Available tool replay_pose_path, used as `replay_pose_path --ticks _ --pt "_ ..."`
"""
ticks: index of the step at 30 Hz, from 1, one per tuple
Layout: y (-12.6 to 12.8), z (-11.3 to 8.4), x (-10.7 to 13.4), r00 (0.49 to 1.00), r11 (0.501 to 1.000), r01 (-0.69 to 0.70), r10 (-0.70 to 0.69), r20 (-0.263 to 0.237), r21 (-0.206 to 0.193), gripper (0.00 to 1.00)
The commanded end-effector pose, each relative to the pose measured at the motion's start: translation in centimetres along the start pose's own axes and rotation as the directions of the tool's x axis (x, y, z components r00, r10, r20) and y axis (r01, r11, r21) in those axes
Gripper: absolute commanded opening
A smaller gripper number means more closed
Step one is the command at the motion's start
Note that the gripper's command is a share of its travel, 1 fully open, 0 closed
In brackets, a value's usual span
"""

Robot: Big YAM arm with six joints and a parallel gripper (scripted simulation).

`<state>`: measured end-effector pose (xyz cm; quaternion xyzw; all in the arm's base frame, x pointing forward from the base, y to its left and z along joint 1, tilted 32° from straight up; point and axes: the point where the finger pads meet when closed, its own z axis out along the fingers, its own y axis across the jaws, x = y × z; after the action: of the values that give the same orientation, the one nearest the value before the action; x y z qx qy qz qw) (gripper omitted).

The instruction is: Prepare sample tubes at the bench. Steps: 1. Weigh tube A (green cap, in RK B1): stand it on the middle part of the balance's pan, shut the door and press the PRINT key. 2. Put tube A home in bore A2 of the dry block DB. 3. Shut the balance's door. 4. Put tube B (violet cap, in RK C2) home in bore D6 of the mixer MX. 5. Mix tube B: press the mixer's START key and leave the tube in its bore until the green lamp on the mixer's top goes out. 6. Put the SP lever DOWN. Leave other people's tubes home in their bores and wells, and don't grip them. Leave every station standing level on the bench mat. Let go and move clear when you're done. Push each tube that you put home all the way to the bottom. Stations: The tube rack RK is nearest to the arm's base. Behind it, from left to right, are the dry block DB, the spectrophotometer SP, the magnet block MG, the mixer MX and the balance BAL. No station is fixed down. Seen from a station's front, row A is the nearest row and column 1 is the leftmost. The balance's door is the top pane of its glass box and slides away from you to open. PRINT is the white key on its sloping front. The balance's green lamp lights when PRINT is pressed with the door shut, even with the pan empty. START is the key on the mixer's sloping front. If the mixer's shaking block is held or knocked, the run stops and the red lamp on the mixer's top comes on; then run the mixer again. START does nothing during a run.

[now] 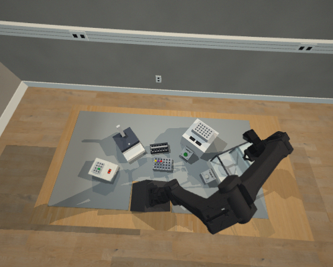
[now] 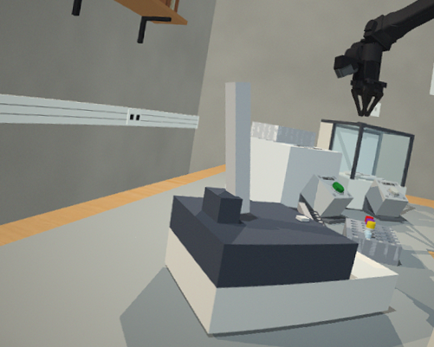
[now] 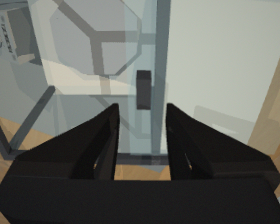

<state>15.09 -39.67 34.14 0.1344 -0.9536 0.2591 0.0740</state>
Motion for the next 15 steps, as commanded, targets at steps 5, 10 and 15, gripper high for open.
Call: replay_pose_path --ticks 5,10,15 --pt "-0.6 1.3 0.3 1.000 1.000 -0.002 0.002 -0.002 0.009 0.30" --pt "-0.6 2.1 0.3 1.000 1.000 -0.002 0.002 -0.002 0.009 0.30" --pt "-0.8 2.6 0.4 1.000 1.000 -0.004 0.004 -0.001 0.016 0.30"
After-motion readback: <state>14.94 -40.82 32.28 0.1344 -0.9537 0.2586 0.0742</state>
